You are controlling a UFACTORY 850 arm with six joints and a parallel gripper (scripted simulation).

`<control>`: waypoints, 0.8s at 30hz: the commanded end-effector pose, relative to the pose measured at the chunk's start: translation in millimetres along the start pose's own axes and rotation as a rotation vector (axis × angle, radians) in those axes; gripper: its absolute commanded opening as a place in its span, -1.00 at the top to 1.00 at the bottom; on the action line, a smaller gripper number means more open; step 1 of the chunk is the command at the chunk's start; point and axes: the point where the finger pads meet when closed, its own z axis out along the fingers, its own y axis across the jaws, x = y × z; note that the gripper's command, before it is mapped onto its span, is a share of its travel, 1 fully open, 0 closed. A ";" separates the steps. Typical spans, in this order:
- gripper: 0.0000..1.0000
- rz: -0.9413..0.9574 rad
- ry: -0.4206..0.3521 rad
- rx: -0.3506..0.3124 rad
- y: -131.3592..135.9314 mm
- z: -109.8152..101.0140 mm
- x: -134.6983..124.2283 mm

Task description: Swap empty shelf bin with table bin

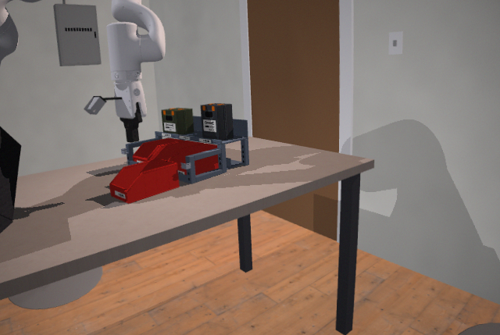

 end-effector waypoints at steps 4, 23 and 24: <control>1.00 0.000 -0.001 0.001 -0.3 -0.4 -0.5; 1.00 -0.698 0.011 -0.001 41.7 16.1 -85.4; 1.00 -0.752 0.011 -0.003 48.6 18.0 -95.2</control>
